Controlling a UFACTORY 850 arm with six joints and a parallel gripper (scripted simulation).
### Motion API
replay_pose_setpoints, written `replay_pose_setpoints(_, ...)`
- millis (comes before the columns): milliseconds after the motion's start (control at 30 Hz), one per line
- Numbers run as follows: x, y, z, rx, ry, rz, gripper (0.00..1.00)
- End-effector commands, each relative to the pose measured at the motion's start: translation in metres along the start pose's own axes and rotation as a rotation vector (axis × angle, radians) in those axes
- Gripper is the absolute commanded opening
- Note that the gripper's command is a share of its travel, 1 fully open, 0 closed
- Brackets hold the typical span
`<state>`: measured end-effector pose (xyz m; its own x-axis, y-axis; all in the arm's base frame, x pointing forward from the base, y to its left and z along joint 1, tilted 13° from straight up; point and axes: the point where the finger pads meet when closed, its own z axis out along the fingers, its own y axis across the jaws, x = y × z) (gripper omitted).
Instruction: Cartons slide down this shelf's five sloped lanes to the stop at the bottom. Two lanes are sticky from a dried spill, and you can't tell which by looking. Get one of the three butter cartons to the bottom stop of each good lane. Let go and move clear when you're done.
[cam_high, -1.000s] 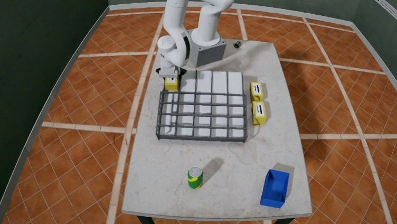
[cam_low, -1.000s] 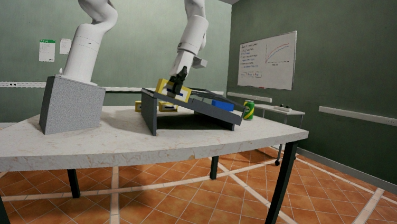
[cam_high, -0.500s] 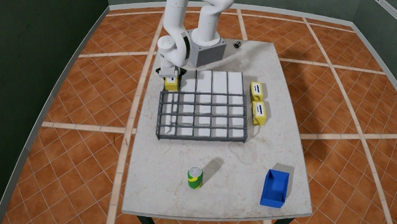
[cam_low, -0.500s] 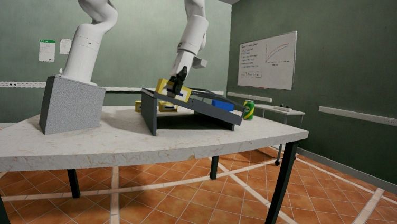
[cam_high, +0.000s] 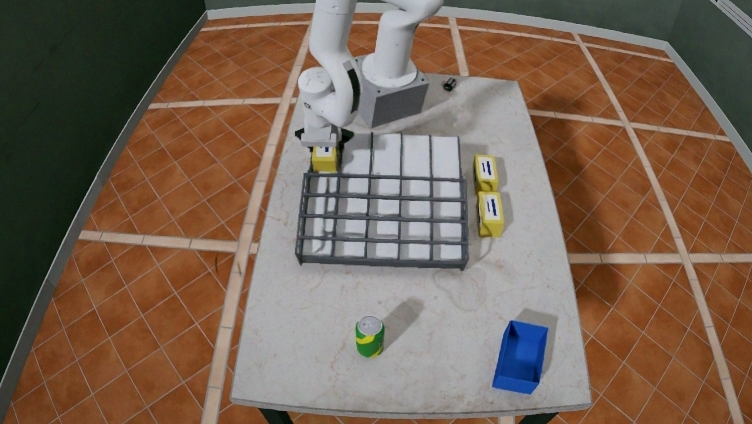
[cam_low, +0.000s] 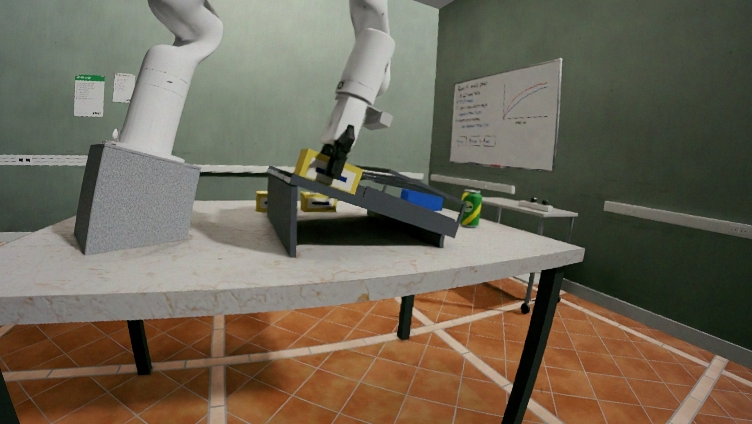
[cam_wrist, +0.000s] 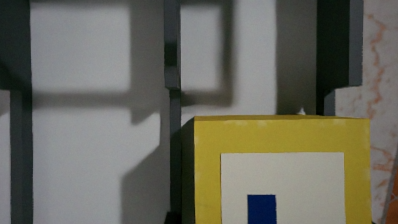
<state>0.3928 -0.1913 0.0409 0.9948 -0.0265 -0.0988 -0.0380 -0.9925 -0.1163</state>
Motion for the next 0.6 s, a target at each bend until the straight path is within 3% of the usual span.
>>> replay_pose_setpoints(0, 0.0005, 0.0003, -0.0006, -0.001, 0.001, 0.0, 0.92)
replay_pose_setpoints(333, 0.0005, 0.0003, -0.0006, -0.001, 0.001, 0.0, 0.92)
replay_pose_setpoints(367, 0.0005, 0.0003, -0.0006, -0.001, 0.001, 0.0, 1.0)
replay_pose_setpoints(567, 0.0005, 0.0003, -0.0006, -0.001, 0.001, 0.0, 1.0)
